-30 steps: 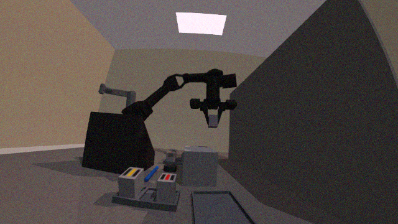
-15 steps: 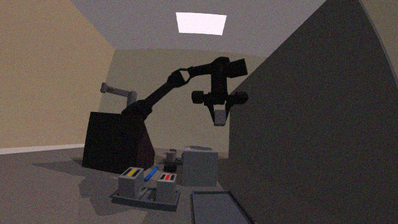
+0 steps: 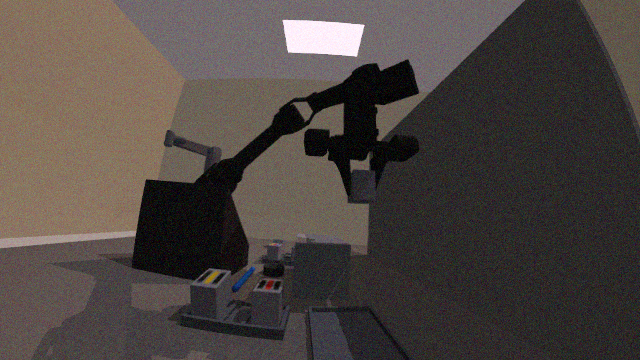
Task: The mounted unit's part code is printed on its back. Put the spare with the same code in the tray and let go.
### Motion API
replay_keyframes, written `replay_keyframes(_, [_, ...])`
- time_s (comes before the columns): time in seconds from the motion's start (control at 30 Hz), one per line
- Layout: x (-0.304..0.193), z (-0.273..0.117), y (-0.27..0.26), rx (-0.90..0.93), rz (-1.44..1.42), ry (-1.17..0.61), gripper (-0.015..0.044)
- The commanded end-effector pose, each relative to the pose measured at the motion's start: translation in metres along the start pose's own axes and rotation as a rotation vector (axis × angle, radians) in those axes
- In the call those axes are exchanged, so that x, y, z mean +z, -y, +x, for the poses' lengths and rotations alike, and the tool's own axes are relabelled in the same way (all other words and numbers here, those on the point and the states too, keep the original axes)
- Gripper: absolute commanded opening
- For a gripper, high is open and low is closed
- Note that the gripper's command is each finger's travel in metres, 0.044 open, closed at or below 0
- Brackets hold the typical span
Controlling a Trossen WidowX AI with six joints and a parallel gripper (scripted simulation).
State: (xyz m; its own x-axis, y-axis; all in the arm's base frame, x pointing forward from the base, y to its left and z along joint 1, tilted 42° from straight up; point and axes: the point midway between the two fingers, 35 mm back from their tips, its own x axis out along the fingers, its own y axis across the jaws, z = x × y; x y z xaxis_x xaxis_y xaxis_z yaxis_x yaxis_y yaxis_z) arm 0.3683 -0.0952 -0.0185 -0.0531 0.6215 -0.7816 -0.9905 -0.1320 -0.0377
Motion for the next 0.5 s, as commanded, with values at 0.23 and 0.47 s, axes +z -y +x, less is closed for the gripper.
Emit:
replay_keyframes(0.23, [-0.057, 0.014, -0.015, 0.009, -0.065, 0.034, 0.0000])
replay_keyframes(0.47, [-0.060, 0.019, -0.016, 0.008, -0.070, 0.036, 0.0000])
